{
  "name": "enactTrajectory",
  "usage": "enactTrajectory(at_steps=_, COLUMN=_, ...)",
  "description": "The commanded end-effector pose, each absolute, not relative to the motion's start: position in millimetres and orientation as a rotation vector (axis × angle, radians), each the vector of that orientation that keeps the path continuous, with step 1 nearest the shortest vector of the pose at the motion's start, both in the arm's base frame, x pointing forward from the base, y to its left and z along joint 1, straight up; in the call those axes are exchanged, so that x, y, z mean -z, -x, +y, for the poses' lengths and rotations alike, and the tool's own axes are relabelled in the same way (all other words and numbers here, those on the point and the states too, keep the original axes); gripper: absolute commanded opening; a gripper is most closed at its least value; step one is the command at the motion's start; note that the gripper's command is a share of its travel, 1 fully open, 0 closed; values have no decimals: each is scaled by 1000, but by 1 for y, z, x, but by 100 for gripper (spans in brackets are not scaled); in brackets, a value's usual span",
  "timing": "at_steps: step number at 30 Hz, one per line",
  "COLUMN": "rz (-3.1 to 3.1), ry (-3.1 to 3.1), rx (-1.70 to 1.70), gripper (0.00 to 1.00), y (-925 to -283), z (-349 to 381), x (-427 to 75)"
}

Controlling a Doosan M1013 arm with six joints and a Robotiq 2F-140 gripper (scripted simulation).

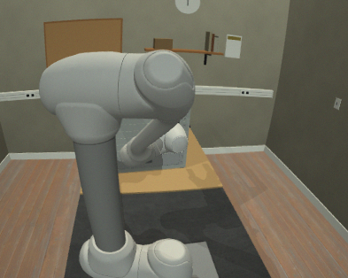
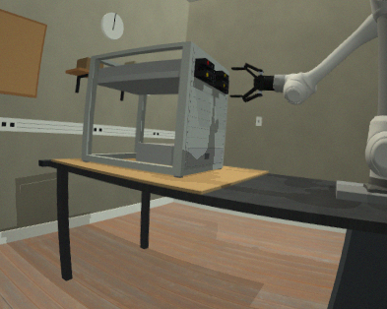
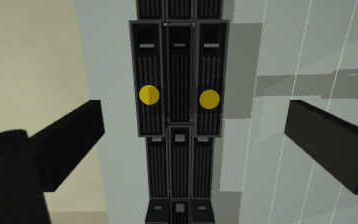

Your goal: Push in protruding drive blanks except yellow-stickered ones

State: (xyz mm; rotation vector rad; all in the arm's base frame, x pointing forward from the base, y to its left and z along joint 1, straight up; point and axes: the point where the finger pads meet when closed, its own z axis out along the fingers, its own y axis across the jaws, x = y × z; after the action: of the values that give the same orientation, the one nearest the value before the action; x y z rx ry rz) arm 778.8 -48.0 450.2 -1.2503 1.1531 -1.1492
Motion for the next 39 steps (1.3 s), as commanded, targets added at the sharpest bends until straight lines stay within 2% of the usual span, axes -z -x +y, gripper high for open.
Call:
enactTrajectory(at_steps=1, rz=1153, ry=1249, rx=1150, gripper=100, y=-779, z=-45, x=-451)
enactTrajectory(at_steps=16, rz=1153, ry=1249, rx=1150, gripper=100, y=-775, z=1, x=-451)
enactTrajectory(at_steps=39, rz=1153, ry=1249, rx=1150, gripper=100, y=-765, z=121, x=-451)
